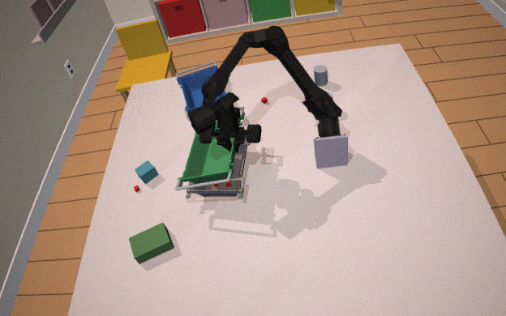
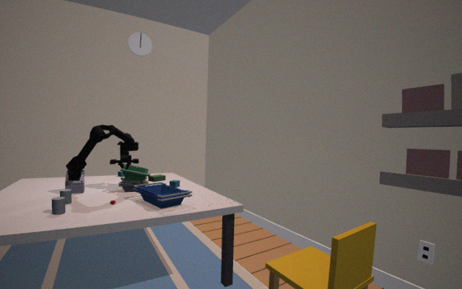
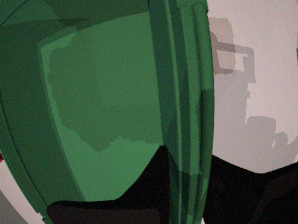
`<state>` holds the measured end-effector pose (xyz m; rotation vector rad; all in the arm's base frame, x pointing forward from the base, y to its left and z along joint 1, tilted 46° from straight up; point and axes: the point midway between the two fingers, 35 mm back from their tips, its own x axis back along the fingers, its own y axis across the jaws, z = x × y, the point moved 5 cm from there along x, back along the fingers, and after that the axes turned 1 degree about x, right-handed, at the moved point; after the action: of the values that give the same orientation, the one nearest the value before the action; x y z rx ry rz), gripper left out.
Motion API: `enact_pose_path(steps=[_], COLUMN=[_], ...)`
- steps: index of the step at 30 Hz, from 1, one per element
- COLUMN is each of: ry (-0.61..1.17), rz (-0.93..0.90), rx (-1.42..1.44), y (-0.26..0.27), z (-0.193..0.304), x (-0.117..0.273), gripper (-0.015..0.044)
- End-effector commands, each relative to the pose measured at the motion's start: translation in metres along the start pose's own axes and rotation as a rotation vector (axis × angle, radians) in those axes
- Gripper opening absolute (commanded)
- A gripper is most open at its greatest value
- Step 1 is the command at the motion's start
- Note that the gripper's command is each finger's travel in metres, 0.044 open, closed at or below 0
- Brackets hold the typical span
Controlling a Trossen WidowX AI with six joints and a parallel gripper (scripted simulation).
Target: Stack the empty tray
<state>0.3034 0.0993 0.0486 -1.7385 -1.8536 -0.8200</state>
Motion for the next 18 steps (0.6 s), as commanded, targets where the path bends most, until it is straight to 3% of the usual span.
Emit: enact_pose_path(steps=[1, 18], ry=[0.001, 0.001], rz=[0.024, 0.024], rx=[0.001, 0.001], y=[-0.0038, -0.0047], z=[-0.0016, -0.0016], x=[-0.009, -0.011], gripper=[0.0, 0.0])
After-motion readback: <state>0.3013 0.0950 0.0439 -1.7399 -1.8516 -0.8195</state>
